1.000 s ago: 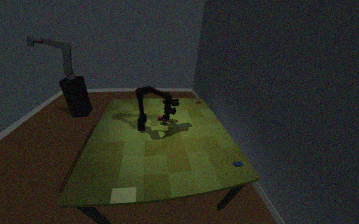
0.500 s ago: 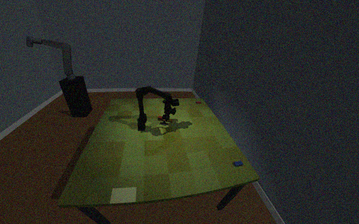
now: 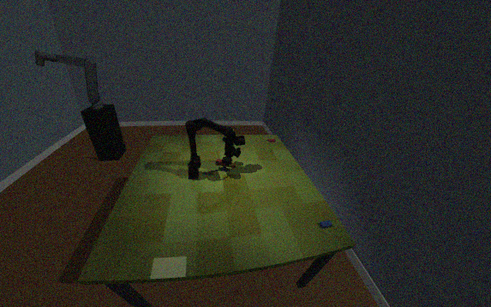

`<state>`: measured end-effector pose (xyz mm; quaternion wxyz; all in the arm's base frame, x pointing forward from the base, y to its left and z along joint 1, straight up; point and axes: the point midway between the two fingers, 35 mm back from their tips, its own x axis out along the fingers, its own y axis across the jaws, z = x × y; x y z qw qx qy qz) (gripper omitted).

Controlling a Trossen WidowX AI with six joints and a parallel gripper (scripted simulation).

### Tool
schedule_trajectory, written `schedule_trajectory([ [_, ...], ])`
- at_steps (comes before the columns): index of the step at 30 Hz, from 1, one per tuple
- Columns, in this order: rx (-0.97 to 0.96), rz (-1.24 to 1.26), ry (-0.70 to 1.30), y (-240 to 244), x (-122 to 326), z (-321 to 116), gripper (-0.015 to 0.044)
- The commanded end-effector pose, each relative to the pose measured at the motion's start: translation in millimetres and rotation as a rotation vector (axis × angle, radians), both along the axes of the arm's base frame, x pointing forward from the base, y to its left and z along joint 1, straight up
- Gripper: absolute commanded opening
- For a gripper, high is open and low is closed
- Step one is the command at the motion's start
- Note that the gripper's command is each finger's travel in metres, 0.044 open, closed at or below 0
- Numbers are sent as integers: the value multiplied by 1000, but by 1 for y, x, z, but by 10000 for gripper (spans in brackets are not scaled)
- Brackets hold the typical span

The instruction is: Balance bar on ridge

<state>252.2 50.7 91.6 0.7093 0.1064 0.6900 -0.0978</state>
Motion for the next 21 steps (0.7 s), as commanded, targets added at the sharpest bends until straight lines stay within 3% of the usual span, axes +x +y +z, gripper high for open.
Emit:
schedule_trajectory([
  [1, 0, 0, 0, 0, 0, 0, 185],
  [11, 0, 0, 0, 0, 0, 0, 440],
  [15, 0, 0, 0, 0, 1, 8, 440],
  [21, 1, 0, 0, 0, 1, 82, 440],
])
